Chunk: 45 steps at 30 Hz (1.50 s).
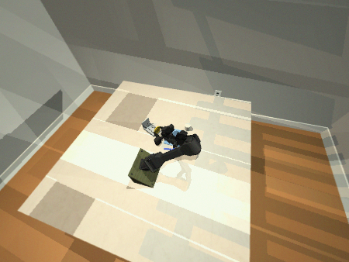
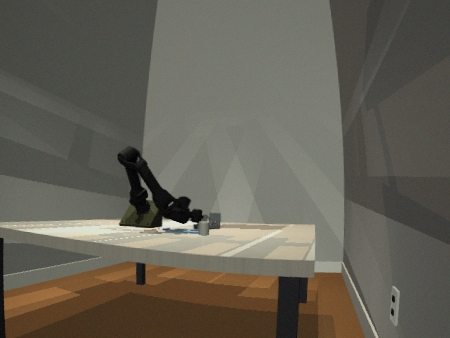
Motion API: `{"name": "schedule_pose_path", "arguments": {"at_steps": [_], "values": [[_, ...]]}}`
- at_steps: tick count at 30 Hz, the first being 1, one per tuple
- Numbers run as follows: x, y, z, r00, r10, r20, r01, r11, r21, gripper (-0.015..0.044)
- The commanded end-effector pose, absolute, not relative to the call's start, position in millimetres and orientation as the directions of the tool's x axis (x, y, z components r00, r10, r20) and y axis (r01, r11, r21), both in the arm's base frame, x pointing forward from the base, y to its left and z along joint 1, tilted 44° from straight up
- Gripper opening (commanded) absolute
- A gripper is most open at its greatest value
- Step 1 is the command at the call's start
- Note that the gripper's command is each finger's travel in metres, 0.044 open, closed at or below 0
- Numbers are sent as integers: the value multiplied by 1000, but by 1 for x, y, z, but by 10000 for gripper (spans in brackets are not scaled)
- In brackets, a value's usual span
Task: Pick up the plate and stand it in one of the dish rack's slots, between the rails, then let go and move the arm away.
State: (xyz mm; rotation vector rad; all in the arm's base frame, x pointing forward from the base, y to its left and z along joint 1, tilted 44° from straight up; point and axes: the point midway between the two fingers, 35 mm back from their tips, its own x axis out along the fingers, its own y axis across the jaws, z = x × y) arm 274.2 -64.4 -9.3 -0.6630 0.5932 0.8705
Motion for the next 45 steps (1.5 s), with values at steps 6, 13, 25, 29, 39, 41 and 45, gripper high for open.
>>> {"name": "schedule_pose_path", "arguments": {"at_steps": [6, 13, 25, 29, 39, 41, 45], "values": [[274, -65, -6, 532, 493, -689, -832, 457, -315, 0], [280, -57, -15, 527, 491, -694, -833, 462, -305, 0], [288, -50, -22, 535, 490, -688, -830, 456, -322, 0], [289, -50, -23, 536, 490, -688, -830, 455, -323, 0], [293, -43, -30, 543, 488, -683, -828, 451, -335, 0], [295, -41, -33, 546, 488, -681, -826, 448, -342, 0], [295, -39, -34, 548, 488, -679, -825, 446, -346, 0]]}}
